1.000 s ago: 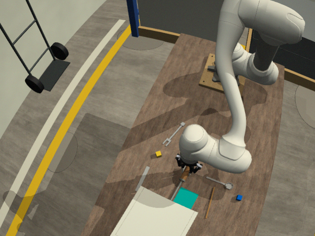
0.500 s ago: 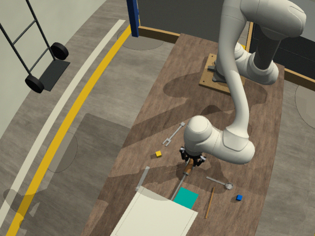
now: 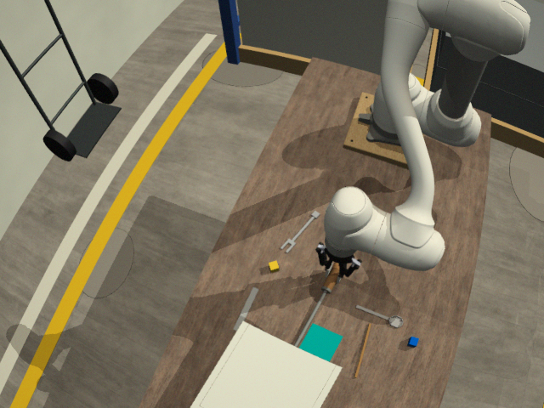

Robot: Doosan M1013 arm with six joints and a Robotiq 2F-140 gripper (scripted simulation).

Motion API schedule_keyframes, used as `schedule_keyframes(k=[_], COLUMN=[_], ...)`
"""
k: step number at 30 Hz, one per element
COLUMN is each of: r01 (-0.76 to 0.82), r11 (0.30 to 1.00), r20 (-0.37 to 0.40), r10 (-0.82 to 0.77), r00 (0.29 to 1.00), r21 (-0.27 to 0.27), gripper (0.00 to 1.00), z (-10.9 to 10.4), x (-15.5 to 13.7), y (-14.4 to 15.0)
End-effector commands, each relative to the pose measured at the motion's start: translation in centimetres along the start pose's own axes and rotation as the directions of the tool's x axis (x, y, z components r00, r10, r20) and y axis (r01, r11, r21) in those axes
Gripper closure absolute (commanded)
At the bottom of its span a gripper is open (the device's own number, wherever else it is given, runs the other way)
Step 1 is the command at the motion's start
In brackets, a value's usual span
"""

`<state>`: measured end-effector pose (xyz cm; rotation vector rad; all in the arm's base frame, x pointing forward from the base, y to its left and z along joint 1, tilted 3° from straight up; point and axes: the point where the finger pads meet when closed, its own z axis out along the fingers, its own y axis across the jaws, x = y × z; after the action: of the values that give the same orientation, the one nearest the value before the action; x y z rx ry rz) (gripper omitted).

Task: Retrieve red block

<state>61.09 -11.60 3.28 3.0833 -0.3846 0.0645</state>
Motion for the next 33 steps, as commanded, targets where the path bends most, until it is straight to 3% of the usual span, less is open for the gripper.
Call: schedule_keyframes(k=[1, 33], r01=[0.003, 0.003], r11=[1.0, 1.0], r20=[0.001, 0.001], r10=[-0.003, -0.003], r00=[1.0, 1.0], r21=[-0.002, -0.002], gripper=[1.0, 1.0], z=[-0.1, -0.1], x=[-1.1, -4.5], y=[-0.2, -0.2])
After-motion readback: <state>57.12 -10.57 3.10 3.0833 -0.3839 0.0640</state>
